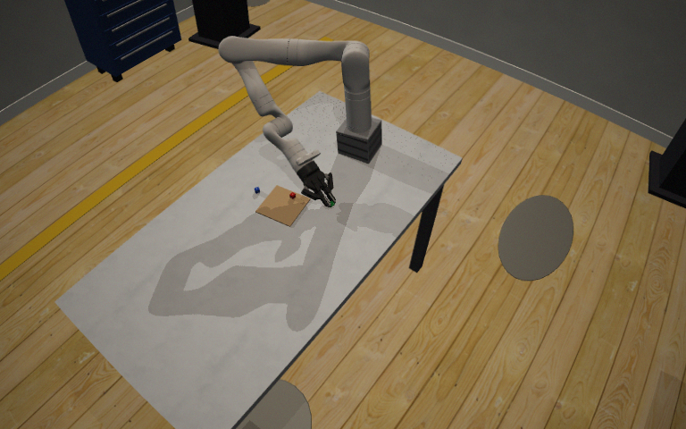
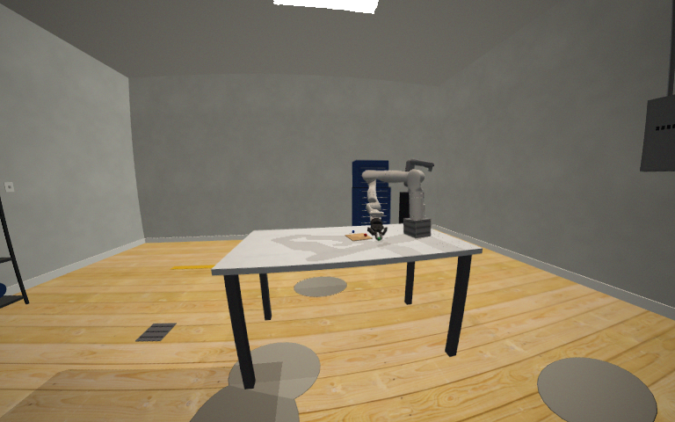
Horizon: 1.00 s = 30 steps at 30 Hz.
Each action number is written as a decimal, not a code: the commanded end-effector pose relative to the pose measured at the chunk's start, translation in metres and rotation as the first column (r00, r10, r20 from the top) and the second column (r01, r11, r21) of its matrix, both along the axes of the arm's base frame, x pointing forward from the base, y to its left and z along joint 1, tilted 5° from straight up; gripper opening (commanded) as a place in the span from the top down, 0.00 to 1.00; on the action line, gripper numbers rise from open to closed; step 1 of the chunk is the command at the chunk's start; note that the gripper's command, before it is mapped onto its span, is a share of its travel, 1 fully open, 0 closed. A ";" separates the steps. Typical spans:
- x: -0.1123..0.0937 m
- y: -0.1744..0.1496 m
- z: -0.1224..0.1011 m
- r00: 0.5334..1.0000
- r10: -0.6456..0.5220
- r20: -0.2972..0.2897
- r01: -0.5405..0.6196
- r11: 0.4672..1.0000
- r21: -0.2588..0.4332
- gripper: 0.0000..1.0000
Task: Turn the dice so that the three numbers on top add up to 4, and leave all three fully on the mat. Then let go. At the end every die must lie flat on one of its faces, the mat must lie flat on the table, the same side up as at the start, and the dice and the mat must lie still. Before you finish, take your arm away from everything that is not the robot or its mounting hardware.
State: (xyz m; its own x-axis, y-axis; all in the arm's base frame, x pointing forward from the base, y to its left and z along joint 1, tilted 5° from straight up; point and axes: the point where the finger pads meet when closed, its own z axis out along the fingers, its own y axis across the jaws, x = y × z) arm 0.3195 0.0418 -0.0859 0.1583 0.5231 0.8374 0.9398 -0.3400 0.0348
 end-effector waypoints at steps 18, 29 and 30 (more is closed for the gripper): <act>0.000 -0.001 -0.010 1.000 0.000 0.000 0.000 1.000 0.001 0.89; 0.000 -0.001 -0.010 1.000 0.000 0.000 0.000 1.000 0.001 0.89; 0.000 -0.001 -0.010 1.000 0.000 0.000 0.000 1.000 0.001 0.89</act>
State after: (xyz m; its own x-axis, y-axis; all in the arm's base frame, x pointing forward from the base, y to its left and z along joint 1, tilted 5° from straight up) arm 0.3195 0.0409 -0.0967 0.1588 0.5226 0.8376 0.9397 -0.3403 0.0341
